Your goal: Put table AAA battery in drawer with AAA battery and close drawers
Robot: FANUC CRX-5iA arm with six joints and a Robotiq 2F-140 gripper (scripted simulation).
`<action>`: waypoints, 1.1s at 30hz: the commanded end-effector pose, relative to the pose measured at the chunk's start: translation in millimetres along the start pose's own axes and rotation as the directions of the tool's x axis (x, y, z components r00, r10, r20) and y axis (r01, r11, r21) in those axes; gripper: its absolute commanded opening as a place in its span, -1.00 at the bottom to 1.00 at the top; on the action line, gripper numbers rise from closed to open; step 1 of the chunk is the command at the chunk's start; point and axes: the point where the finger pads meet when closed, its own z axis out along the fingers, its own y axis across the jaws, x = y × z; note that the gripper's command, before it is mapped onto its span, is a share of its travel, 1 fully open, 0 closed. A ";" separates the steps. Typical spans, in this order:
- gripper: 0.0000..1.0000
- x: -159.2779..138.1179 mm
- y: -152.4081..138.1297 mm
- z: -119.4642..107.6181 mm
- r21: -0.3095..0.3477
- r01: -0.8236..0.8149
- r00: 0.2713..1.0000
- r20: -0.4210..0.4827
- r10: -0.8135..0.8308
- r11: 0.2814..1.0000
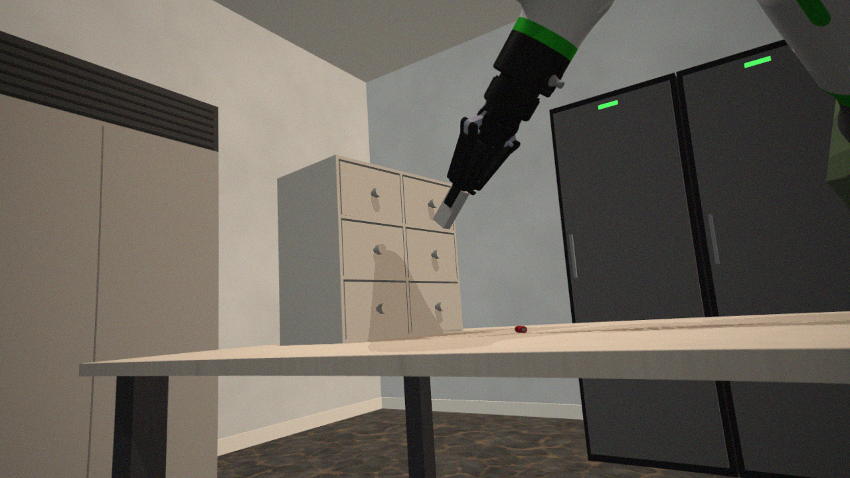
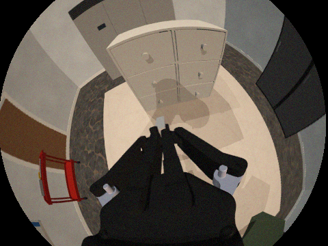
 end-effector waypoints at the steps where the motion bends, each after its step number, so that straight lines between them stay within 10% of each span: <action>1: -1.00 0.7 0.2 9.9 -0.003 0.000 0.995 -0.097 -0.001 1.000; 14: -1.00 1.8 0.0 39.6 -0.002 0.000 0.940 -0.342 -0.001 1.000; 33: -1.00 2.6 -0.1 53.4 -0.002 0.000 0.893 -0.450 -0.001 1.000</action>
